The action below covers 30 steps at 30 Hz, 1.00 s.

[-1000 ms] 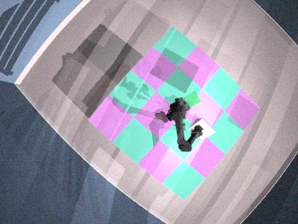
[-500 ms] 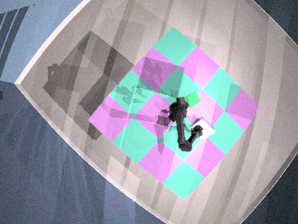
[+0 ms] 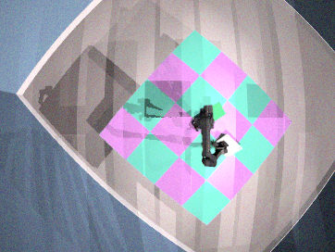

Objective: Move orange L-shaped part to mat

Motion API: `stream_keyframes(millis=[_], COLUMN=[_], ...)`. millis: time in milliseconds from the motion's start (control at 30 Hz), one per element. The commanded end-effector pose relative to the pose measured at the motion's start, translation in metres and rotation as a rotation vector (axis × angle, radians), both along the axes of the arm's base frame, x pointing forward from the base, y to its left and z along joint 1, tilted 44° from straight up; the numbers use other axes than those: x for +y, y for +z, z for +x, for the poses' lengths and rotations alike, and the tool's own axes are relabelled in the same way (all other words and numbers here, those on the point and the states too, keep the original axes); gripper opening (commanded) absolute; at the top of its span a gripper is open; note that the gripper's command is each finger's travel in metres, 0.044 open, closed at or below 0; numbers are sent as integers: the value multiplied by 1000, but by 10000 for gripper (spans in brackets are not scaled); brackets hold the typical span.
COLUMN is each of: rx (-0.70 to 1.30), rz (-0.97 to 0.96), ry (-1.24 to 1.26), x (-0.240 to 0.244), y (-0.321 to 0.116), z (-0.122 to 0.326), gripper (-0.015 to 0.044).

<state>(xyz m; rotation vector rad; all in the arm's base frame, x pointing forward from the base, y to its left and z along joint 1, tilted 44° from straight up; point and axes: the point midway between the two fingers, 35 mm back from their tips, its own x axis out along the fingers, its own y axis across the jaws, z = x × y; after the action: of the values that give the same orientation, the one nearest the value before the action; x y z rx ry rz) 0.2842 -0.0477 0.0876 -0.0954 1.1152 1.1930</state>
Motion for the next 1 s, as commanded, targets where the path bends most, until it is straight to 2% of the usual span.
stream_keyframes(millis=[0, 400, 967], rx=[-338, -338, -339], rz=[40, 40, 40], ry=[392, 392, 392], x=[-24, -23, 3], y=[-26, -27, -55], z=[-5, -5, -7], gripper=[280, 280, 280])
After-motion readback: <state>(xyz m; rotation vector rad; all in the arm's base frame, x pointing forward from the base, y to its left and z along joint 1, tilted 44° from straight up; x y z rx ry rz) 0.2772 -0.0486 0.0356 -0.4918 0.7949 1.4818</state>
